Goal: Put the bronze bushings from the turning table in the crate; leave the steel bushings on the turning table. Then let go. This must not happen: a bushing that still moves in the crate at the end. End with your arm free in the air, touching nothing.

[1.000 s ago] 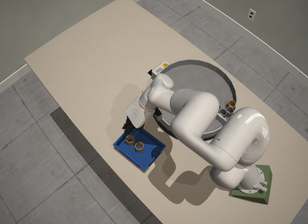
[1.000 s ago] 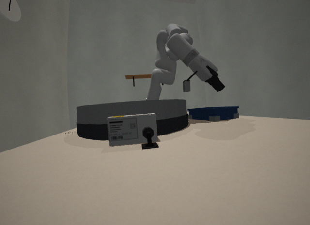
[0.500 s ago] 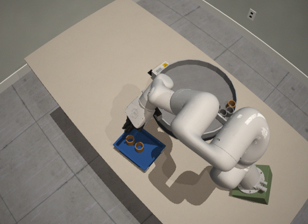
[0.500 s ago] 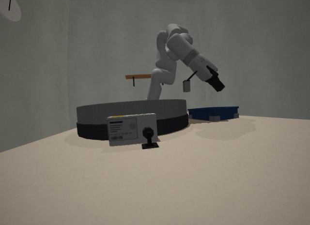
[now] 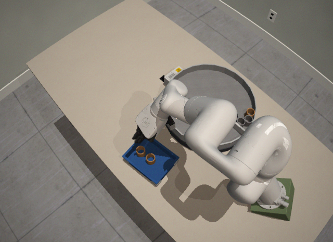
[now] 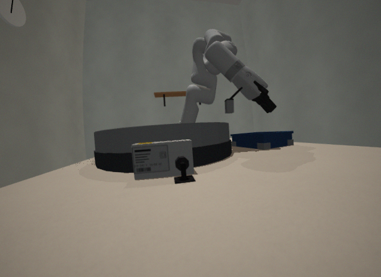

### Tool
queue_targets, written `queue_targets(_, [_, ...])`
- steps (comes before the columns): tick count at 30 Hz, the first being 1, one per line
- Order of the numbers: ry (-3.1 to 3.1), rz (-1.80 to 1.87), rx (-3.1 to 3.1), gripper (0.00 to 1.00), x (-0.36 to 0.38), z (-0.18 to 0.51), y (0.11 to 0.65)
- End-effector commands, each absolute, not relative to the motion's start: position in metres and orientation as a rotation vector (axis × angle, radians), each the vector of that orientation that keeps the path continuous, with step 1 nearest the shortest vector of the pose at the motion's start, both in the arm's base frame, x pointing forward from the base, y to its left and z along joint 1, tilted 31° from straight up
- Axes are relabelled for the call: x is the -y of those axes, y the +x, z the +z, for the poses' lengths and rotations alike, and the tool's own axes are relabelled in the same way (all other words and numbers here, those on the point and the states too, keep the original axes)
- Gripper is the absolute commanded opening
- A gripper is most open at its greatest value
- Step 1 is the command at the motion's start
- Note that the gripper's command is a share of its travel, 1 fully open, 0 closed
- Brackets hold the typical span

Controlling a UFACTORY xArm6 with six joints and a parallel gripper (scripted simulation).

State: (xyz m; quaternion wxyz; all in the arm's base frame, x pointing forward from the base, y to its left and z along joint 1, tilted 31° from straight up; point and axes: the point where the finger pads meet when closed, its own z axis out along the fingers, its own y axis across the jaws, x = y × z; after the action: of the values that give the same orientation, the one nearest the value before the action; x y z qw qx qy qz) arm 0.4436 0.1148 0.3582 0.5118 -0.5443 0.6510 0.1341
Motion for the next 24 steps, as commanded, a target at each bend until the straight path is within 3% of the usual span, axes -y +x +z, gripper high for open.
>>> queue_targets(1, [-1.31, 0.32, -1.564, 0.12, -0.115, 0.36, 0.444])
queue_targets(8, [-1.311, 0.319, -1.564, 0.11, -0.105, 0.355, 0.439])
queue_targets(24, [-1.311, 0.319, -1.565, 0.11, 0.0, 0.3, 0.383])
